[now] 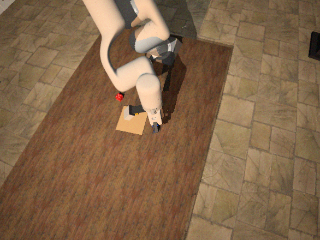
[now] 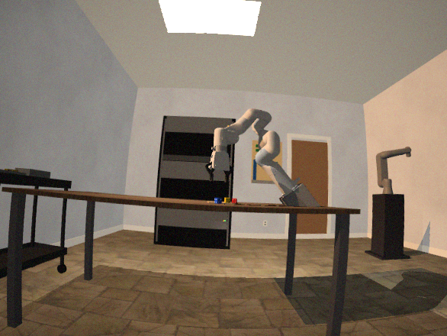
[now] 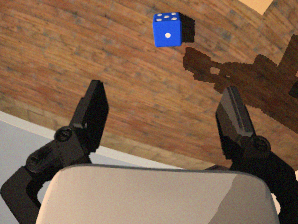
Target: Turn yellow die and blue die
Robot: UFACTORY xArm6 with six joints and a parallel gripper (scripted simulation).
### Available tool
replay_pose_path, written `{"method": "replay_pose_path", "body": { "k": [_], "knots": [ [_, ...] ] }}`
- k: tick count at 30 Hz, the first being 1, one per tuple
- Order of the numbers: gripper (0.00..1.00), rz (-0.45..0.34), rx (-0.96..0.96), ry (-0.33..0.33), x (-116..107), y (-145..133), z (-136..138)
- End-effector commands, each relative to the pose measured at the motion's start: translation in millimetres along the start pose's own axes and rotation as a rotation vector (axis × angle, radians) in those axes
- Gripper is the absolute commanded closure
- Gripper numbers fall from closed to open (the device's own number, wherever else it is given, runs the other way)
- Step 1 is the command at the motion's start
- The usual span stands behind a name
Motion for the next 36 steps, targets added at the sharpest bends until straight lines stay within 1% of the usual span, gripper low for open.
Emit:
{"method": "replay_pose_path", "body": {
  "k": [1, 4, 5, 13, 14, 19, 22, 23, 31, 36],
  "knots": [
    [0.00, 0.016, 0.174, 0.009, 0.1, -0.6, -0.6],
    [0.00, 0.016, 0.181, 0.009, 0.1, -0.6, -0.6],
    [0.00, 0.015, 0.262, 0.009, 0.6, -0.5, -0.5],
    [0.00, 0.014, 0.429, 0.011, 1.7, -0.2, -0.3],
    [0.00, 0.014, 0.476, 0.011, 2.0, -0.1, -0.3],
    [0.00, 0.014, 0.596, 0.012, 2.8, 0.1, -0.2],
    [0.00, 0.014, 0.598, 0.012, 2.8, 0.1, -0.1],
    [0.00, 0.013, 0.683, 0.013, 3.3, 0.3, 0.0],
    [0.00, 0.012, 0.853, 0.014, 4.4, 0.6, 0.2],
    [0.00, 0.011, 0.992, 0.015, 5.3, 0.8, 0.3]
  ]
}}
Point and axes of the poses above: the point where the finger pads meet when closed, its own x axis out along the fingers, its own z axis across the jaws, y = z × x, the point moved 5 cm from there along -x, back along the fingers, and after that the axes turned 11 degrees about x, right-handed, at the moved point
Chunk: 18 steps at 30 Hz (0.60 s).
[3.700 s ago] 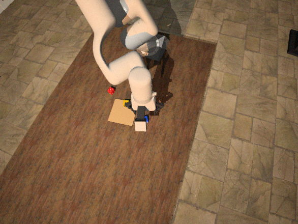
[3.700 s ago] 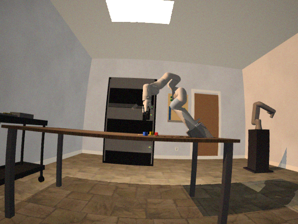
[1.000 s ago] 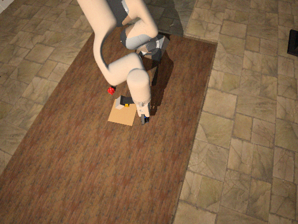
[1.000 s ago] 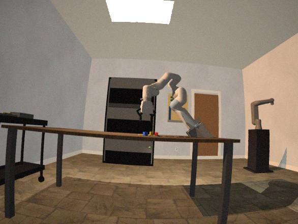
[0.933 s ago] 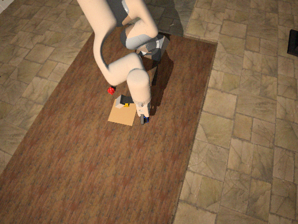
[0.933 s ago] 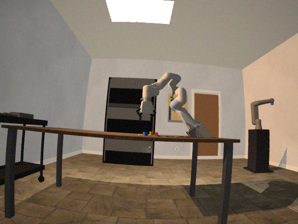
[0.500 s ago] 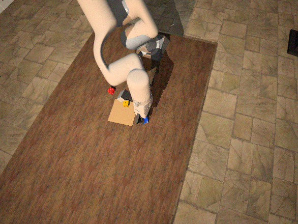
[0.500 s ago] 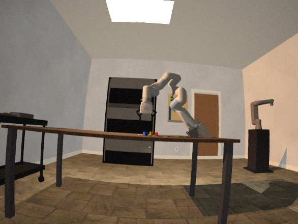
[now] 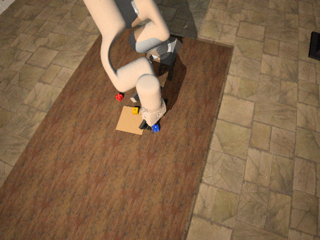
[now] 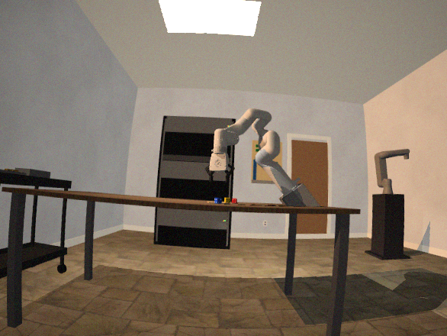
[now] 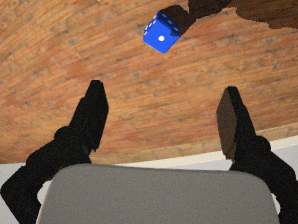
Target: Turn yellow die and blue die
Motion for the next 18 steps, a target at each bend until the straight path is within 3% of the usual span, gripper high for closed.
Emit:
{"method": "replay_pose_path", "body": {
  "k": [1, 18],
  "knots": [
    [0.00, 0.004, 0.150, 0.017, -0.1, -0.9, 0.0],
    [0.00, 0.001, 0.549, 0.018, 2.5, 0.0, -0.2]
  ]
}}
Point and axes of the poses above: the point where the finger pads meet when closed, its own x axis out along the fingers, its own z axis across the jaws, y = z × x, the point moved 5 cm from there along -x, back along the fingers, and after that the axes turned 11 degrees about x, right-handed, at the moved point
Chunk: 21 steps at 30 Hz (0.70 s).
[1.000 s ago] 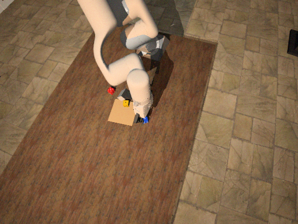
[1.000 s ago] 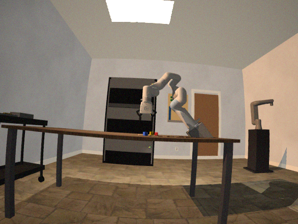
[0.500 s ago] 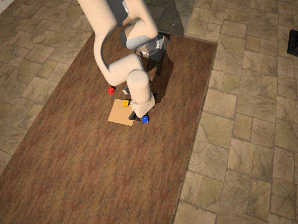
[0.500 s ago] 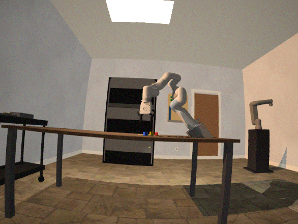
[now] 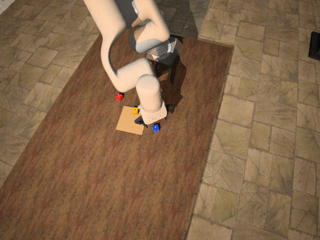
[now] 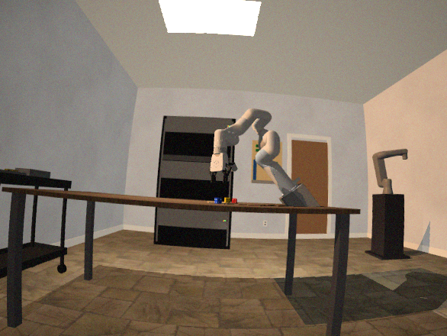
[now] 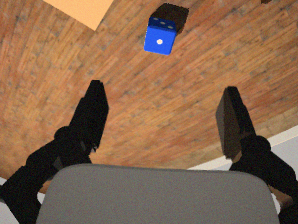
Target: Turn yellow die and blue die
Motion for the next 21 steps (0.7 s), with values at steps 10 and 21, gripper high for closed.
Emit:
{"method": "replay_pose_path", "body": {
  "k": [10, 21],
  "knots": [
    [0.00, -0.005, 0.382, 0.017, 1.4, -0.4, 0.1],
    [0.00, -0.008, 0.638, 0.016, 3.0, 0.1, -0.3]
  ]
}}
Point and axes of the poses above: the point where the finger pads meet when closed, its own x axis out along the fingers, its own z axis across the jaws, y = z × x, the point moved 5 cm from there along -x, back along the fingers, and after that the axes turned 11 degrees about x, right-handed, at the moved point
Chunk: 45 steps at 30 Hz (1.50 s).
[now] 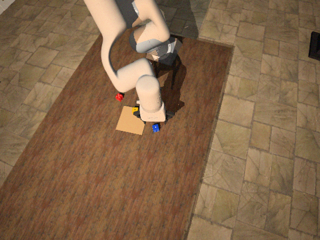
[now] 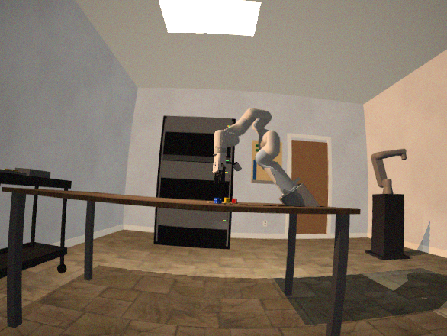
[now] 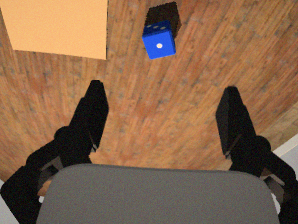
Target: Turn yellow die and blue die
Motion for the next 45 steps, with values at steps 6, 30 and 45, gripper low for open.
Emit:
{"method": "replay_pose_path", "body": {
  "k": [6, 30, 45],
  "knots": [
    [0.00, -0.012, 0.293, 0.013, 0.8, -0.4, 0.4],
    [0.00, -0.015, 0.822, 0.010, 4.2, 0.2, -0.7],
    [0.00, -0.017, 1.182, 0.007, 6.4, 0.6, -1.5]
  ]
}}
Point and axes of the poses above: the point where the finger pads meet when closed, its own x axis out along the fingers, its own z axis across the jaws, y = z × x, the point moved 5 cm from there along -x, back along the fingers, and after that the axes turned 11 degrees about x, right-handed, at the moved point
